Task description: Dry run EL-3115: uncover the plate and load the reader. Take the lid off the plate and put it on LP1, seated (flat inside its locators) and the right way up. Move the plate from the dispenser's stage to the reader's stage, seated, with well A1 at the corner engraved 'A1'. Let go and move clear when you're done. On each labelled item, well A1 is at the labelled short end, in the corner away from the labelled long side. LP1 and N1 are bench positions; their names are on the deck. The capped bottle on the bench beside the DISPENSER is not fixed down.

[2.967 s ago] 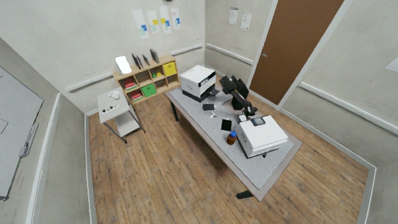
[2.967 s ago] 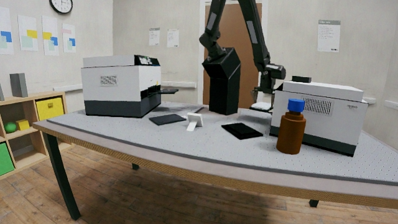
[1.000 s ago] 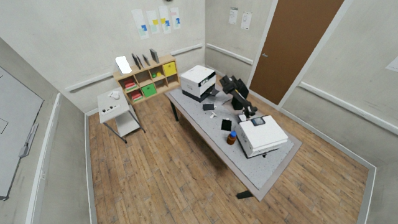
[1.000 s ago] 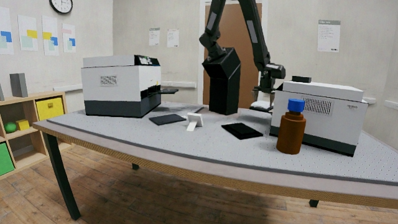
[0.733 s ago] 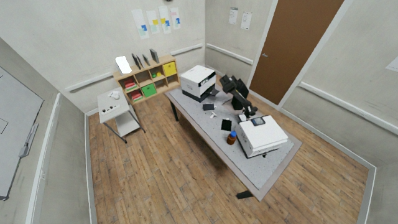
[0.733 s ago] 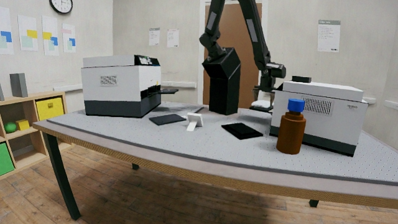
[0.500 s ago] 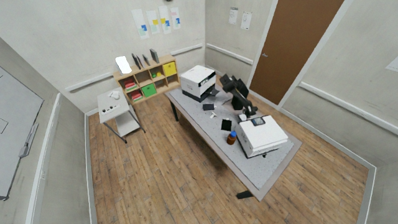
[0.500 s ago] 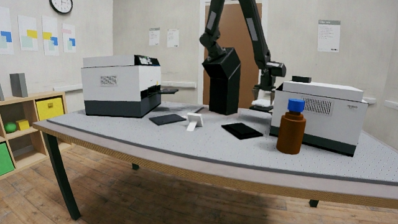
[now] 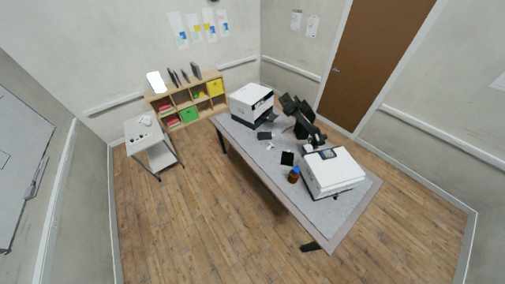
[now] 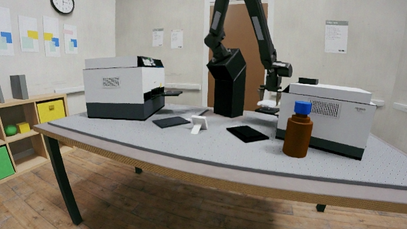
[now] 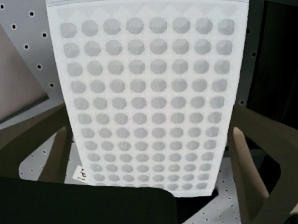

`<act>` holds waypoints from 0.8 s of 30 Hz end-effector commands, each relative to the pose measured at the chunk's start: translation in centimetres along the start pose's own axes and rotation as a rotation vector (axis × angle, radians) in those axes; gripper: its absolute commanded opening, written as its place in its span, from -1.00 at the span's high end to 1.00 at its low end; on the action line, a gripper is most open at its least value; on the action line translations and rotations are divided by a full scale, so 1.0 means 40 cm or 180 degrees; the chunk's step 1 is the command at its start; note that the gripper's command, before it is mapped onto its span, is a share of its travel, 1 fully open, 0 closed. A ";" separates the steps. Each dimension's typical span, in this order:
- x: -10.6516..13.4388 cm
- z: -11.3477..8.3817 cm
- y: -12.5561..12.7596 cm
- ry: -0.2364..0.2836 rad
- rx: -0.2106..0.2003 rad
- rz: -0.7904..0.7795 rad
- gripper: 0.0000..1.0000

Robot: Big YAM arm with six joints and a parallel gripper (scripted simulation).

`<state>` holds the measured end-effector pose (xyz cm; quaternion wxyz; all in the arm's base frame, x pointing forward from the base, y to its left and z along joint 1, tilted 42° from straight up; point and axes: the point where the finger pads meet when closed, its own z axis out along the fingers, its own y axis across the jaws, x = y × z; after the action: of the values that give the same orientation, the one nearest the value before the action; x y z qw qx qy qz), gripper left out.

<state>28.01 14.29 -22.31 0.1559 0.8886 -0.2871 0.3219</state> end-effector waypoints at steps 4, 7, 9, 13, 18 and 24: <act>0.008 -0.025 -0.030 -0.0007 0.0073 0.0081 -0.72; 0.003 -0.032 -0.035 -0.0005 0.0091 0.0059 -0.72; -0.001 -0.031 -0.032 -0.0005 0.0085 0.0031 -0.72; -0.011 -0.025 -0.022 -0.0006 0.0064 -0.0009 -0.72; -0.009 -0.025 0.003 -0.0010 0.0011 -0.0004 -0.72; 0.069 -0.018 -0.029 -0.0043 0.0025 0.0349 -0.72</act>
<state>28.59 14.26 -21.13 0.1489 0.8834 -0.3073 0.3209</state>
